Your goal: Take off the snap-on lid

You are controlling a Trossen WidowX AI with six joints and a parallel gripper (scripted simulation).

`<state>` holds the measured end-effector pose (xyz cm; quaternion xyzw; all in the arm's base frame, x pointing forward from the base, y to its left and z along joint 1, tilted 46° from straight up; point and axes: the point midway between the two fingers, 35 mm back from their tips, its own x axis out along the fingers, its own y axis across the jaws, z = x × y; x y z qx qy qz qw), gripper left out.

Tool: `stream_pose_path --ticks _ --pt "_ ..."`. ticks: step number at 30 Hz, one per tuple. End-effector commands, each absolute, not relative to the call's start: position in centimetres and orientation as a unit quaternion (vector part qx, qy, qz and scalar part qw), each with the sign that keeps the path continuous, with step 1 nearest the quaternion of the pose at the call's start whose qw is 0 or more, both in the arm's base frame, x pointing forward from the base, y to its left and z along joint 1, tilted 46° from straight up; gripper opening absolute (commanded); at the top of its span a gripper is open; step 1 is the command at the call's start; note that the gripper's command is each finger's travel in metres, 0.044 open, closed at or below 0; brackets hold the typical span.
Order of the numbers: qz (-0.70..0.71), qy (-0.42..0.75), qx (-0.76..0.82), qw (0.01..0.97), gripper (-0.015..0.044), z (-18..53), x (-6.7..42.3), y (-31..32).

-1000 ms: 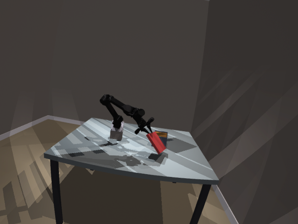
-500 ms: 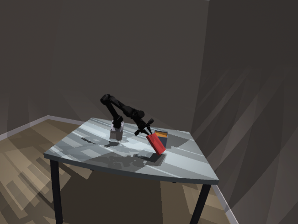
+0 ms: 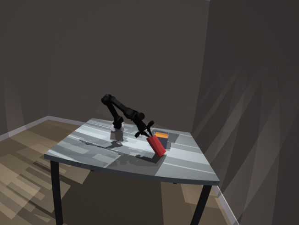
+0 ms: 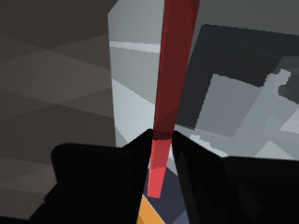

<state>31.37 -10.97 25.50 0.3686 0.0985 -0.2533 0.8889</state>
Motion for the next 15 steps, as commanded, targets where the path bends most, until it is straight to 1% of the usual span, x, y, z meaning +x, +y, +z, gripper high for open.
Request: stream_pose_path --ticks 1,15 --pt "-0.247 0.099 0.367 0.891 0.0 25.37 31.54 -11.04" --pt "-0.247 0.098 0.367 0.891 0.0 24.6 31.71 -11.82"
